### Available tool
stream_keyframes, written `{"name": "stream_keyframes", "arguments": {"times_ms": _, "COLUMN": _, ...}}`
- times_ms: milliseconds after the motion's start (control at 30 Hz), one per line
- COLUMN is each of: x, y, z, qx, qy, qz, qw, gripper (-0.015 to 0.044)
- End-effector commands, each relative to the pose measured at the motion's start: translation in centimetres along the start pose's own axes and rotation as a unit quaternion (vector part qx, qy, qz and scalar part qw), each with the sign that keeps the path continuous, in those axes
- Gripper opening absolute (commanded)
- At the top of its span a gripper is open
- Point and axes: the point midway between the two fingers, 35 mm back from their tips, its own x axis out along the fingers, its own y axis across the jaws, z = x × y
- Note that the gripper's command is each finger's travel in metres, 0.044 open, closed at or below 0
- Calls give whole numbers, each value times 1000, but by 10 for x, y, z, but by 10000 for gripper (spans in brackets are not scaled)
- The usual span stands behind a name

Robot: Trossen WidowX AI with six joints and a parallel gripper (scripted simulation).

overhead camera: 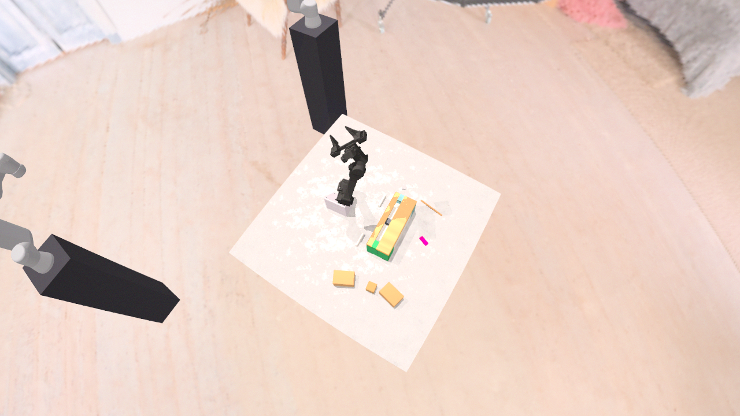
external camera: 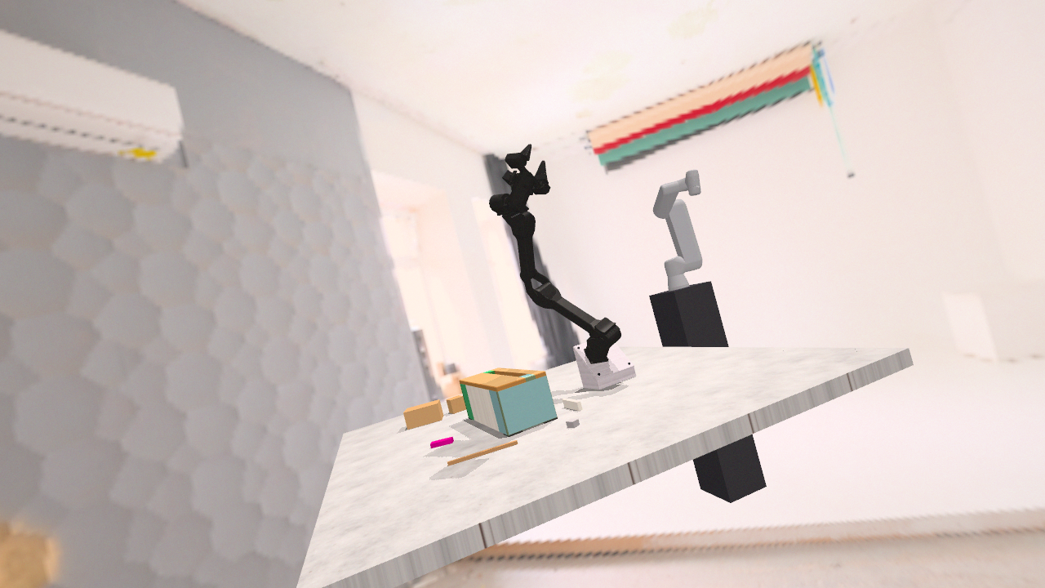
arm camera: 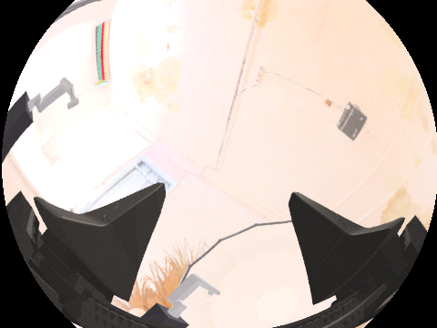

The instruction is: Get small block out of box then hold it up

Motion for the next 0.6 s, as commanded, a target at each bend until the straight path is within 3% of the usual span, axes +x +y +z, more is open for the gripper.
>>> {"name": "stream_keyframes", "arguments": {"times_ms": 0, "x": 1, "y": 0, "z": -1, "qx": 0, "qy": 1, "qz": 0, "qw": 1000, "gripper": 400}}
{"name": "stream_keyframes", "arguments": {"times_ms": 267, "x": 31, "y": 3, "z": -64, "qx": -8, "qy": 70, "qz": -5, "qw": 997, "gripper": 400}}
{"name": "stream_keyframes", "arguments": {"times_ms": 567, "x": 60, "y": 17, "z": -194, "qx": -41, "qy": 222, "qz": 4, "qw": 974, "gripper": 400}}
